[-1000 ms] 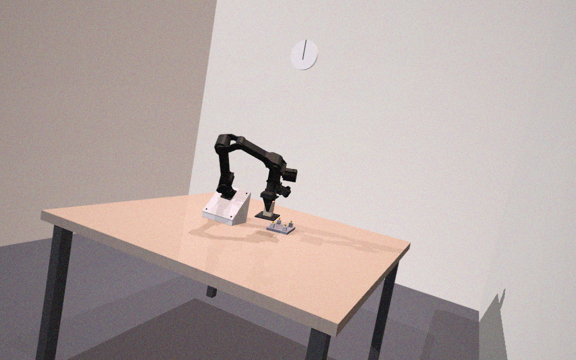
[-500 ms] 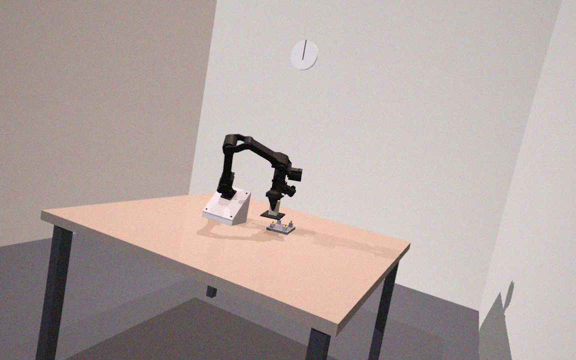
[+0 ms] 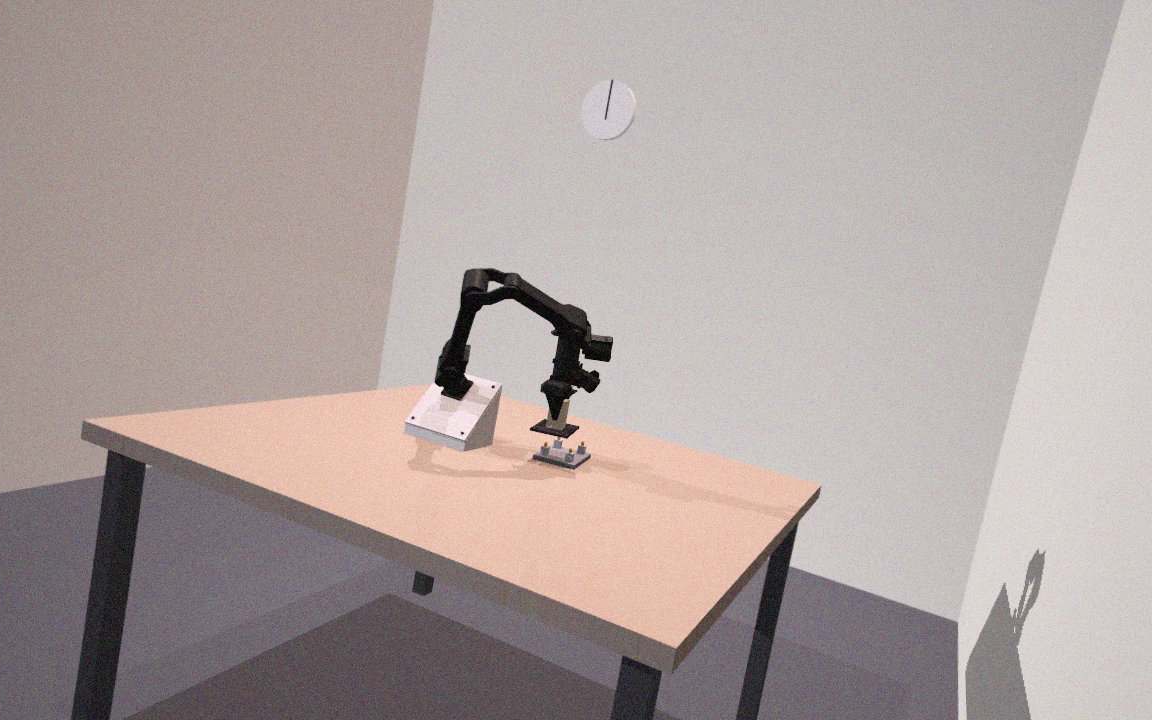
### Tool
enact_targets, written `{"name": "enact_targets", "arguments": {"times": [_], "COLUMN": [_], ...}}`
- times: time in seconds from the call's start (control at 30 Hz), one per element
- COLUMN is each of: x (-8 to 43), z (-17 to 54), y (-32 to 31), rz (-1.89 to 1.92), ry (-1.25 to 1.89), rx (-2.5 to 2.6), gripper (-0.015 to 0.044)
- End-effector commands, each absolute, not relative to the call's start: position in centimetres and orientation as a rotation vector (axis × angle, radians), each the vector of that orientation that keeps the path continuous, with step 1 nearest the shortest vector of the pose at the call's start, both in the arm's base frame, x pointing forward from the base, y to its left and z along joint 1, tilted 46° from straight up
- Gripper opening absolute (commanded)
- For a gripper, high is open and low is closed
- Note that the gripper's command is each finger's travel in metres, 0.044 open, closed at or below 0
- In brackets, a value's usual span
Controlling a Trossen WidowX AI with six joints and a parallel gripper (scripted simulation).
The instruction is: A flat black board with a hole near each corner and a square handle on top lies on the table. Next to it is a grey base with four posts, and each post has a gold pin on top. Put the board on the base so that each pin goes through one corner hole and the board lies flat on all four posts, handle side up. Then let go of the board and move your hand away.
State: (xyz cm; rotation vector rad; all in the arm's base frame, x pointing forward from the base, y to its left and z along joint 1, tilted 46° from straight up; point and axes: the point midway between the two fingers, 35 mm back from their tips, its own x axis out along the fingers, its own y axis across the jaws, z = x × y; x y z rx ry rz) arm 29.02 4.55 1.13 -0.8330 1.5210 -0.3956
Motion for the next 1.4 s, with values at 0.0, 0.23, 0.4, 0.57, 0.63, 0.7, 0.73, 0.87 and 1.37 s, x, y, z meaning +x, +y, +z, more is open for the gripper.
{"name": "enact_targets", "arguments": {"times": [0.0,0.23,0.4,0.57,0.63,0.7,0.73,0.87,1.37], "x": [29.1,29.0,28.8,28.6,28.5,28.4,28.4,28.2,27.8], "z": [0.3,-1.0,-2.0,-2.9,-3.3,-3.7,-3.9,-4.7,-5.4], "y": [5.3,6.6,7.5,8.4,8.7,9.1,9.2,9.9,10.5], "rz": [-0.397,-0.409,-0.417,-0.427,-0.431,-0.435,-0.437,-0.446,-0.455], "ry": [1.522,1.518,1.516,1.513,1.512,1.511,1.511,1.508,1.503], "rx": [-0.823,-0.812,-0.804,-0.797,-0.794,-0.792,-0.790,-0.785,-0.786], "gripper": [0.0000,0.0000,0.0000,0.0000,0.0000,0.0000,0.0000,0.0000,0.0000]}}
